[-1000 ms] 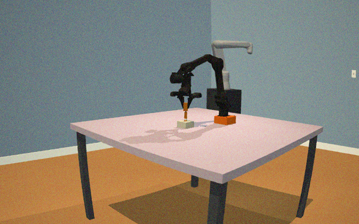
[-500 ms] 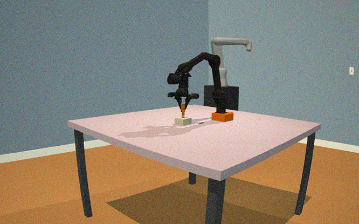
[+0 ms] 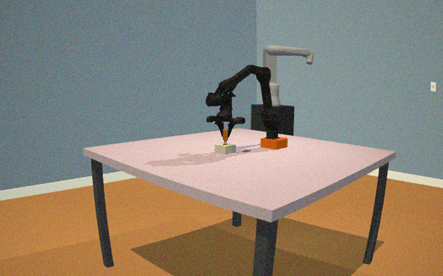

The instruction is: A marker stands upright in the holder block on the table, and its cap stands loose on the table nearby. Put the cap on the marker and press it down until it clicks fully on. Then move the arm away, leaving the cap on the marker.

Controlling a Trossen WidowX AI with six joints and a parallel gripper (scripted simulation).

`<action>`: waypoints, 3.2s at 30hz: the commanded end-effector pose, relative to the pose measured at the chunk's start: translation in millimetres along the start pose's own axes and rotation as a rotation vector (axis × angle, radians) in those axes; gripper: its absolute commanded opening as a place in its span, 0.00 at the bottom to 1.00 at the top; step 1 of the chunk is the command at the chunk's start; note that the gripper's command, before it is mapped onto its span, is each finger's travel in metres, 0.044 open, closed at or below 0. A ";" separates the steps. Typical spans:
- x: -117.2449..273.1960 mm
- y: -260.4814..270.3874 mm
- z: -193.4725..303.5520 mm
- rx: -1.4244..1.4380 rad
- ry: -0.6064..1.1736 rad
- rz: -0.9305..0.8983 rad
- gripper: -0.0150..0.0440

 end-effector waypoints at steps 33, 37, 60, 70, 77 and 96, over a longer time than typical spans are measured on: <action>72.3 -0.2 0.0 -0.128 -0.001 -0.001 0.87; 65.9 -0.4 -0.1 -0.424 -0.001 -0.002 0.69; 62.0 -0.4 -0.2 -0.438 -0.002 -0.002 0.25; 47.3 -0.4 -0.2 -0.438 -0.001 -0.002 0.25; 36.9 -0.4 -0.2 -0.438 -0.001 -0.002 0.25; 49.1 -2.7 -2.4 -0.438 -0.010 0.006 0.25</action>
Point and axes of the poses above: the point midway between the two fingers, 35 mm back from their tips, its own x axis back along the fingers, its own y axis across the jaws, z = x × y, the point moved 10 cm from there along x, back along the fingers, and after that the axes turned 8 degrees about x, right-handed, at the moved point
